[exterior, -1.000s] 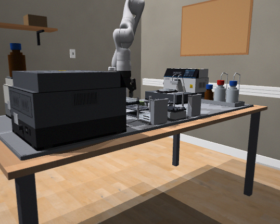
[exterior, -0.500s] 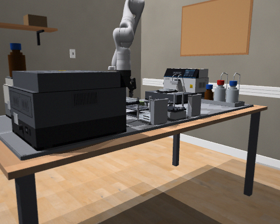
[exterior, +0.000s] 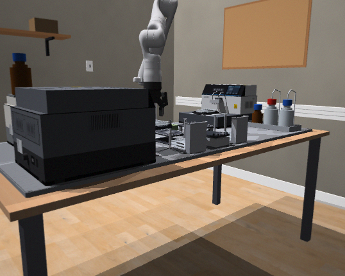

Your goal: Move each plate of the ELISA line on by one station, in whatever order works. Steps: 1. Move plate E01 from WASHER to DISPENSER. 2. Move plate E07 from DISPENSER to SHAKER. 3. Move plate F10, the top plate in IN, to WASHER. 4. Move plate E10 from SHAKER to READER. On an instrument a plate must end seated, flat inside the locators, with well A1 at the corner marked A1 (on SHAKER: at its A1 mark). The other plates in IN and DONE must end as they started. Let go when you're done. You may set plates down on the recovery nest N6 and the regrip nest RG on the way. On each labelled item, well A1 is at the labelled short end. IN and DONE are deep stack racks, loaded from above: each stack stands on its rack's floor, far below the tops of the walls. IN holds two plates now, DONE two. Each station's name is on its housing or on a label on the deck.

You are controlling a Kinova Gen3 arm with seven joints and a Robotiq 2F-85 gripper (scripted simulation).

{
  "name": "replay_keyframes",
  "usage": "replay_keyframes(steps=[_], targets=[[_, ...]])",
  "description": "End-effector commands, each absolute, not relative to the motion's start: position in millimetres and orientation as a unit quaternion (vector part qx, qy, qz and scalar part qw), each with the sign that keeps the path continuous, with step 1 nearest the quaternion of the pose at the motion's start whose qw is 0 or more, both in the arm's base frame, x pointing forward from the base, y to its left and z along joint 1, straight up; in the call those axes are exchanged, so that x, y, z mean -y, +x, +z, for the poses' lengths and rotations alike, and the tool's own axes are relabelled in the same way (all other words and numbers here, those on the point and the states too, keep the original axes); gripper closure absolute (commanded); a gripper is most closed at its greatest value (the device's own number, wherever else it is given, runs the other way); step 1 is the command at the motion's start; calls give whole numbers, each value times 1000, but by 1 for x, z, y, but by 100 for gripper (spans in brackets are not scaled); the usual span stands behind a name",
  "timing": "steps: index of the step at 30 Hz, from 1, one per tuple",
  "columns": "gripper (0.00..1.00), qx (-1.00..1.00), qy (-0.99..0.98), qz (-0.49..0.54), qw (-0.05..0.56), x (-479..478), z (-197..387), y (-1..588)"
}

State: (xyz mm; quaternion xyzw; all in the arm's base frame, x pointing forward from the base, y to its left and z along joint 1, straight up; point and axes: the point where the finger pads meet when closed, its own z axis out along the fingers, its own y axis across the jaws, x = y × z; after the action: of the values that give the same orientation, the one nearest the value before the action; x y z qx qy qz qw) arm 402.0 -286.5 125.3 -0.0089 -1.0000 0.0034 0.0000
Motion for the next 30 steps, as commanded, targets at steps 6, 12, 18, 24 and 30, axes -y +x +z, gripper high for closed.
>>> replay_keyframes(steps=[6,12,18,24,30], targets=[[0,1000,-9,4,-1,287,135,402],[0,1000,-9,4,-1,287,143,402],[0,1000,-9,4,-1,287,149,402],[0,1000,-9,4,-1,287,157,402],[0,1000,-9,4,-1,287,165,402]])
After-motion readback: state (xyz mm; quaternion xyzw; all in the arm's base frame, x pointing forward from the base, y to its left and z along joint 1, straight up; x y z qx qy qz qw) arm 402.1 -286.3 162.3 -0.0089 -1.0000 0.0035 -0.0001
